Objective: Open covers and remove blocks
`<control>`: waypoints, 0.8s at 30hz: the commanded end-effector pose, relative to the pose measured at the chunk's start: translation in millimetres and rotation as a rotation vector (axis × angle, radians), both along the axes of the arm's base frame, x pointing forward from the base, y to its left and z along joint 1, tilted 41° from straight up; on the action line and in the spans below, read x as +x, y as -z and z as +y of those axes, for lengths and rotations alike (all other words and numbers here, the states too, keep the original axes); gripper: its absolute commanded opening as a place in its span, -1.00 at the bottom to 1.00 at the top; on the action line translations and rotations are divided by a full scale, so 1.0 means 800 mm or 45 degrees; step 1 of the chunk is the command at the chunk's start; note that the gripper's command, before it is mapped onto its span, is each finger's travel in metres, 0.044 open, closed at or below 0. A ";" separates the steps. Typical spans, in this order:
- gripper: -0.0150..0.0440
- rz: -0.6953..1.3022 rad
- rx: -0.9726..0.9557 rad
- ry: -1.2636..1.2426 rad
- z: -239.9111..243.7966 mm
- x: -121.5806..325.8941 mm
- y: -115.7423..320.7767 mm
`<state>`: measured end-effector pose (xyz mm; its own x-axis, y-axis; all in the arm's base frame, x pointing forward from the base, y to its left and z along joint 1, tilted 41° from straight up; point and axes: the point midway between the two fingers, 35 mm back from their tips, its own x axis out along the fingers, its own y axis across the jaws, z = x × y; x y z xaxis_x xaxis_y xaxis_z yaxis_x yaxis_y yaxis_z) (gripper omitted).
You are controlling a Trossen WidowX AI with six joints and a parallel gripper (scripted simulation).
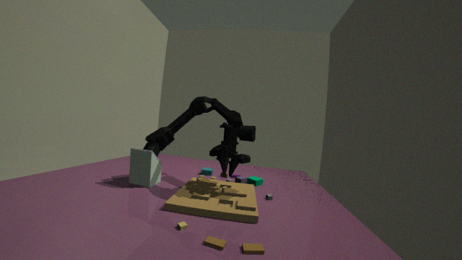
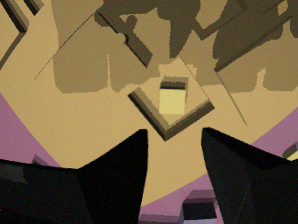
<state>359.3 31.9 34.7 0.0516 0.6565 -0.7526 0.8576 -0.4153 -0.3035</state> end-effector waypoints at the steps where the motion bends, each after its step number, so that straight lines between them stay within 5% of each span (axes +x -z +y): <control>1: 0.00 0.014 0.002 0.002 0.010 -0.002 0.013; 24: 0.00 0.014 0.004 0.002 0.021 -0.002 0.025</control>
